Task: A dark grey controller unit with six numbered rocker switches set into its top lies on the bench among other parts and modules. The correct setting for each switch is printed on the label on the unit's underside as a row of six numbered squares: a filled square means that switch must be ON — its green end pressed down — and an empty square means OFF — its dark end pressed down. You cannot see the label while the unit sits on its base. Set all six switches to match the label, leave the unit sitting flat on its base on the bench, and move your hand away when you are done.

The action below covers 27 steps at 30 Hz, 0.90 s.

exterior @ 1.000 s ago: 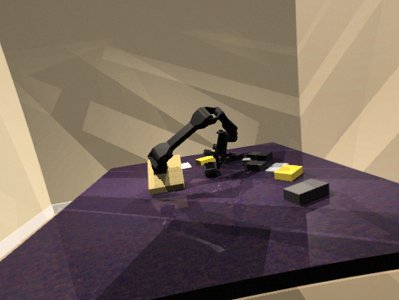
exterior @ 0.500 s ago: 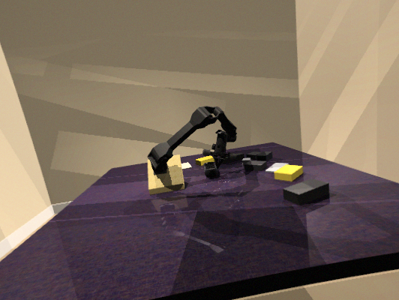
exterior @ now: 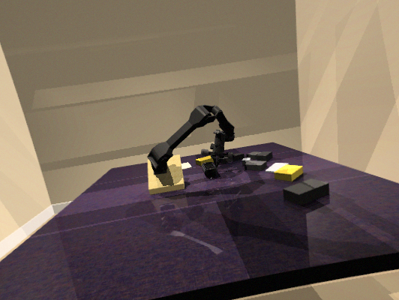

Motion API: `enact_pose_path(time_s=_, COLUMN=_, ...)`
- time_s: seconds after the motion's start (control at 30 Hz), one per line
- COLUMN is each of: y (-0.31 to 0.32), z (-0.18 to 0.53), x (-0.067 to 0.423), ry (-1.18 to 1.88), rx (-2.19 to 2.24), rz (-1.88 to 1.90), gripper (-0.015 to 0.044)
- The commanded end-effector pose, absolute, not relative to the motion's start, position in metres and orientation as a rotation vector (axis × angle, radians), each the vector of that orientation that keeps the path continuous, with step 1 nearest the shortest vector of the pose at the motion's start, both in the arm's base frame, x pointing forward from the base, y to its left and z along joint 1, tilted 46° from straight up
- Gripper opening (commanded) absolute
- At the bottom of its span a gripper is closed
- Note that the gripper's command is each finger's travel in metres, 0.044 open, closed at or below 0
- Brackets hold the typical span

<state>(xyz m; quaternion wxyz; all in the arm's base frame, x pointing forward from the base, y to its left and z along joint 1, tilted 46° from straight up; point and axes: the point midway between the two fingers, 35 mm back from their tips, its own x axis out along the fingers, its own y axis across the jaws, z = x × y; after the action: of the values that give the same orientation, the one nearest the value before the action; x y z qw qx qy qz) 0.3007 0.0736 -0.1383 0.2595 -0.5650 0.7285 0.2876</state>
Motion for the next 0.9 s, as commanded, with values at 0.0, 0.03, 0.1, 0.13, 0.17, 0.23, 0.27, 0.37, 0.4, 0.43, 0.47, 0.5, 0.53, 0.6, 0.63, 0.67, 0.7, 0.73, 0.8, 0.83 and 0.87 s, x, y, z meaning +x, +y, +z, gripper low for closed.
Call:
enact_pose_path(time_s=0.0, y=0.071, z=-0.14, x=0.291, ry=1.995, rx=-1.523, rz=0.785, gripper=0.0)
enact_pose_path(time_s=0.03, y=0.071, z=-0.14, x=0.29, ry=1.995, rx=-1.523, rz=0.786, gripper=0.0)
enact_pose_path(time_s=0.1, y=0.072, z=-0.141, x=0.288, ry=1.995, rx=-1.523, rz=0.786, gripper=0.0)
enact_pose_path(time_s=0.13, y=0.072, z=-0.141, x=0.287, ry=1.995, rx=-1.523, rz=0.786, gripper=0.0)
enact_pose_path(time_s=0.17, y=0.072, z=-0.141, x=0.286, ry=1.995, rx=-1.523, rz=0.786, gripper=0.0)
enact_pose_path(time_s=0.23, y=0.072, z=-0.141, x=0.284, ry=1.995, rx=-1.523, rz=0.786, gripper=0.0)
enact_pose_path(time_s=0.27, y=0.072, z=-0.142, x=0.283, ry=1.995, rx=-1.523, rz=0.786, gripper=0.0)
enact_pose_path(time_s=0.37, y=0.073, z=-0.142, x=0.281, ry=1.995, rx=-1.523, rz=0.786, gripper=0.0)
enact_pose_path(time_s=0.4, y=0.073, z=-0.142, x=0.28, ry=1.996, rx=-1.523, rz=0.786, gripper=0.0)
enact_pose_path(time_s=0.43, y=0.073, z=-0.142, x=0.279, ry=1.996, rx=-1.523, rz=0.786, gripper=0.0)
enact_pose_path(time_s=0.47, y=0.073, z=-0.143, x=0.278, ry=1.996, rx=-1.523, rz=0.786, gripper=0.0)
enact_pose_path(time_s=0.5, y=0.073, z=-0.143, x=0.278, ry=1.996, rx=-1.523, rz=0.786, gripper=0.0)
enact_pose_path(time_s=0.53, y=0.073, z=-0.143, x=0.277, ry=1.996, rx=-1.523, rz=0.786, gripper=0.0)
enact_pose_path(time_s=0.6, y=0.073, z=-0.143, x=0.275, ry=1.996, rx=-1.523, rz=0.787, gripper=0.0)
enact_pose_path(time_s=0.63, y=0.073, z=-0.143, x=0.275, ry=1.996, rx=-1.523, rz=0.787, gripper=0.0)
enact_pose_path(time_s=0.67, y=0.073, z=-0.143, x=0.274, ry=1.996, rx=-1.523, rz=0.787, gripper=0.0)
enact_pose_path(time_s=0.7, y=0.073, z=-0.143, x=0.273, ry=1.996, rx=-1.523, rz=0.787, gripper=0.0)
enact_pose_path(time_s=0.73, y=0.073, z=-0.143, x=0.273, ry=1.996, rx=-1.523, rz=0.787, gripper=0.0)
enact_pose_path(time_s=0.8, y=0.073, z=-0.144, x=0.272, ry=1.996, rx=-1.523, rz=0.787, gripper=0.0)
enact_pose_path(time_s=0.83, y=0.074, z=-0.144, x=0.271, ry=1.996, rx=-1.523, rz=0.787, gripper=0.0)
enact_pose_path(time_s=0.87, y=0.074, z=-0.144, x=0.271, ry=1.996, rx=-1.523, rz=0.787, gripper=0.0)
